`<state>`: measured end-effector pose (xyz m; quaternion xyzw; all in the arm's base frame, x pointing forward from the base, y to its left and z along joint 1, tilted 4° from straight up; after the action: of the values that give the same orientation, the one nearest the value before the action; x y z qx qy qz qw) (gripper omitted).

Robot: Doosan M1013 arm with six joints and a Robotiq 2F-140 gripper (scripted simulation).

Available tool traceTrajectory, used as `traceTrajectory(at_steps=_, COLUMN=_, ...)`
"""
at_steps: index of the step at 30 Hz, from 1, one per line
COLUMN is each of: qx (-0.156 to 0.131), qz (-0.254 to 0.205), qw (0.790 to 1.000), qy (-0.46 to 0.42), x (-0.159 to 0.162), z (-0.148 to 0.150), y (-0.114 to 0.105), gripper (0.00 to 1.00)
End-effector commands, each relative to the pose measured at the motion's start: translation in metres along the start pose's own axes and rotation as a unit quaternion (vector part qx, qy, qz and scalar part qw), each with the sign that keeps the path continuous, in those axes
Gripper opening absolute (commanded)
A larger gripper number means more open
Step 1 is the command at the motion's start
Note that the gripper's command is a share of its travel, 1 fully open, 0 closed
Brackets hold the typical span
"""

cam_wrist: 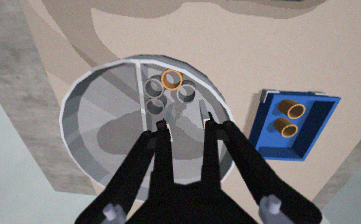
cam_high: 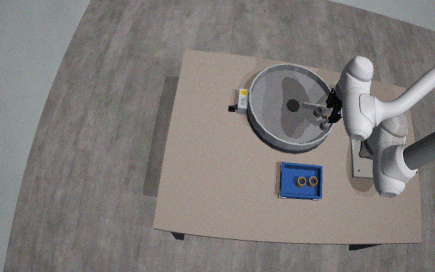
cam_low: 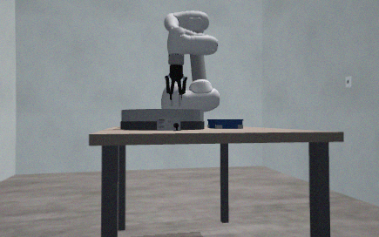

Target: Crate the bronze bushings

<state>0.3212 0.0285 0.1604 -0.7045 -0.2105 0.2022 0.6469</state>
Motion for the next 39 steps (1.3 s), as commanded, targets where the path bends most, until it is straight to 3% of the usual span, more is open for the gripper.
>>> traceTrajectory(at_steps=1, qx=0.006, qz=0.002, qw=1.000, qy=0.000, x=-0.0047, z=0.0049, y=0.0023, gripper=0.28)
traceTrajectory(at_steps=39, qx=0.006, qz=0.001, qw=1.000, qy=0.000, x=-0.0135, z=0.0078, y=0.0022, gripper=0.28)
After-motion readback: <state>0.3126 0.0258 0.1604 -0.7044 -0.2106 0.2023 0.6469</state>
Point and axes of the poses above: the point where the finger pads meet when closed, its own y axis out along the fingers, its own z axis across the jaws, x = y × z, the point moved 1 cm from there along -y, back along the fingers, and after that the axes turned 13 degrees about -y, right-handed, at the moved point
